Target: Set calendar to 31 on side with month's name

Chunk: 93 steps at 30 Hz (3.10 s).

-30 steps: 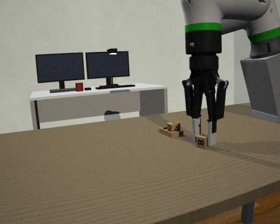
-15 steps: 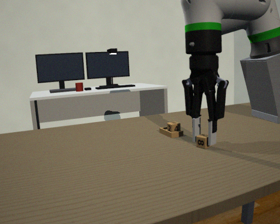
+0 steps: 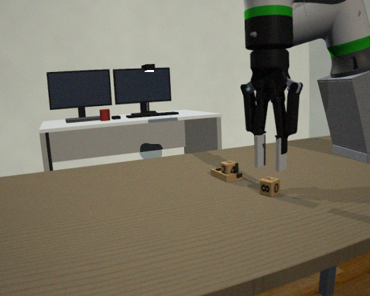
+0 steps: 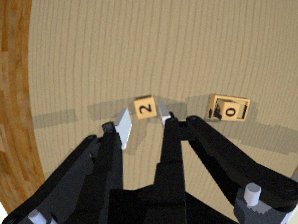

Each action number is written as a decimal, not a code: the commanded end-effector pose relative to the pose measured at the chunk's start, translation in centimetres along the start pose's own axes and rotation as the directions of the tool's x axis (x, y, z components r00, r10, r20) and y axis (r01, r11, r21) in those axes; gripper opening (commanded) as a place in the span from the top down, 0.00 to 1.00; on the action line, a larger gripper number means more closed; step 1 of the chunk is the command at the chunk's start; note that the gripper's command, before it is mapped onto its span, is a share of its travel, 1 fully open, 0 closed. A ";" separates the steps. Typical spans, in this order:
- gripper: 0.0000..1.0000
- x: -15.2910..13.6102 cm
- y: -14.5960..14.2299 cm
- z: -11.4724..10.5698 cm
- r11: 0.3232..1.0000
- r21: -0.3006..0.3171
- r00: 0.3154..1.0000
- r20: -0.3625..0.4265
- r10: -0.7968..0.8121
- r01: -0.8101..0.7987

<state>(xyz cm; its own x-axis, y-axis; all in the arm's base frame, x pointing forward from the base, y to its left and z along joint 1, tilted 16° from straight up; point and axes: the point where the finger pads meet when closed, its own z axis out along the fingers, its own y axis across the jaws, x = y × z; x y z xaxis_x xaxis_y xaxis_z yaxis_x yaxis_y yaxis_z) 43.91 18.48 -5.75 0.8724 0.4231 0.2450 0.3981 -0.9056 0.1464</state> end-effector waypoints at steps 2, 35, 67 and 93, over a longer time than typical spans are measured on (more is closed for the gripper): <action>0.71 0.1 0.1 -2.6 1.000 0.001 1.000 0.003 0.000 0.000; 0.00 0.1 0.1 -4.6 1.000 0.001 1.000 0.003 0.000 0.000; 0.00 0.1 0.1 -4.1 0.638 -0.002 0.638 0.003 0.770 -0.770; 0.71 0.1 0.2 -3.8 0.020 -0.004 0.020 0.001 1.000 -1.000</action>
<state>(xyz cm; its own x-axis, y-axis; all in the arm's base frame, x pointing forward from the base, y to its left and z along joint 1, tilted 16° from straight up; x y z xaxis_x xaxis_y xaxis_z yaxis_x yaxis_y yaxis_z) 43.01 18.49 -2.05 0.4423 -0.8859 0.1395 -0.8568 -0.4634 -0.2262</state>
